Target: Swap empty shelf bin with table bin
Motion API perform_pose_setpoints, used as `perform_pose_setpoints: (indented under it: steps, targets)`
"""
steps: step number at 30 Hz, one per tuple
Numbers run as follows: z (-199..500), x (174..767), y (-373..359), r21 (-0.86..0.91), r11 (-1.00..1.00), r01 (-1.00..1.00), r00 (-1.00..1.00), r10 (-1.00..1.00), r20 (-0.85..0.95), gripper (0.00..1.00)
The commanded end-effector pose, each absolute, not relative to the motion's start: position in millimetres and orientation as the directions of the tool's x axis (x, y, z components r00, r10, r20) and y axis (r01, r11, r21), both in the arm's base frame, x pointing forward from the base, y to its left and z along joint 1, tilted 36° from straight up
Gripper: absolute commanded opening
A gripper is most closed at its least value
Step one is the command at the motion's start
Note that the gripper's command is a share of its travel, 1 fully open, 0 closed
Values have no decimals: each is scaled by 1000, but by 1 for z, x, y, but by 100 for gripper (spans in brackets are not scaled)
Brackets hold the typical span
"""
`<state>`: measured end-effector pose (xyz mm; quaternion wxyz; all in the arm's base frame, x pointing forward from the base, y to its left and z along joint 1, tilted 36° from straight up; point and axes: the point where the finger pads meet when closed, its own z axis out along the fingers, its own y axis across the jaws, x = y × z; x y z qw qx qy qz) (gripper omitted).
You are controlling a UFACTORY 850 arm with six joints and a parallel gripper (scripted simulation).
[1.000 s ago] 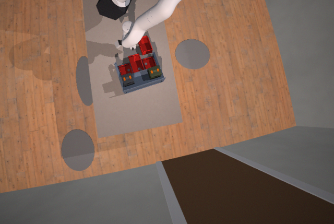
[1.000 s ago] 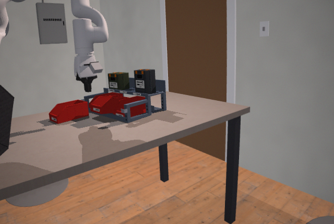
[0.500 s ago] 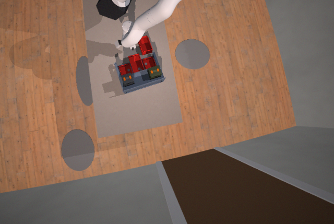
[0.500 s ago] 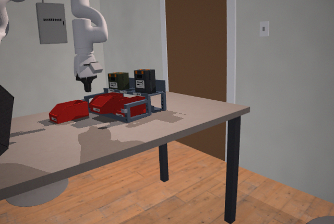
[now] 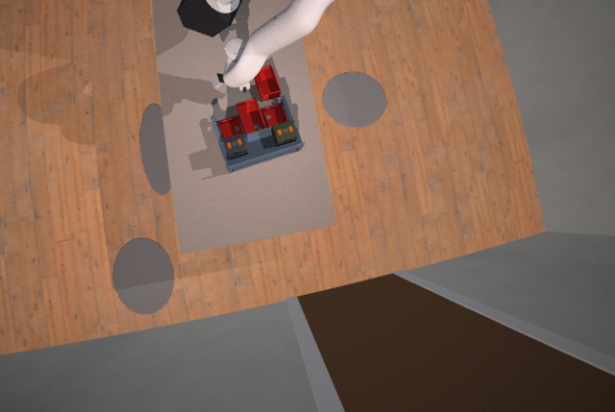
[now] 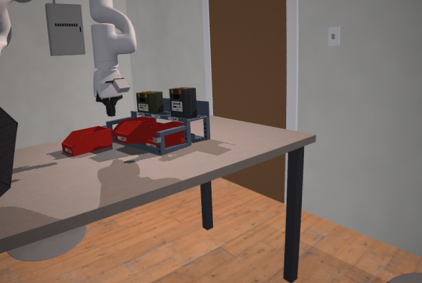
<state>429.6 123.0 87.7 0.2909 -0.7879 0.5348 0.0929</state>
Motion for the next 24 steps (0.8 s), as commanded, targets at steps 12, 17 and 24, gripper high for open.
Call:
perform_pose_setpoints:
  steps: [12, 17, 24]
  targets:
    - [83, 431, 126, -360, -258, -896, 411, -789, -457, 0]
    - [76, 433, 131, -360, -258, -896, 411, -789, -457, 0]
    - [61, 436, 142, -360, -258, -896, 411, -789, -457, 0]
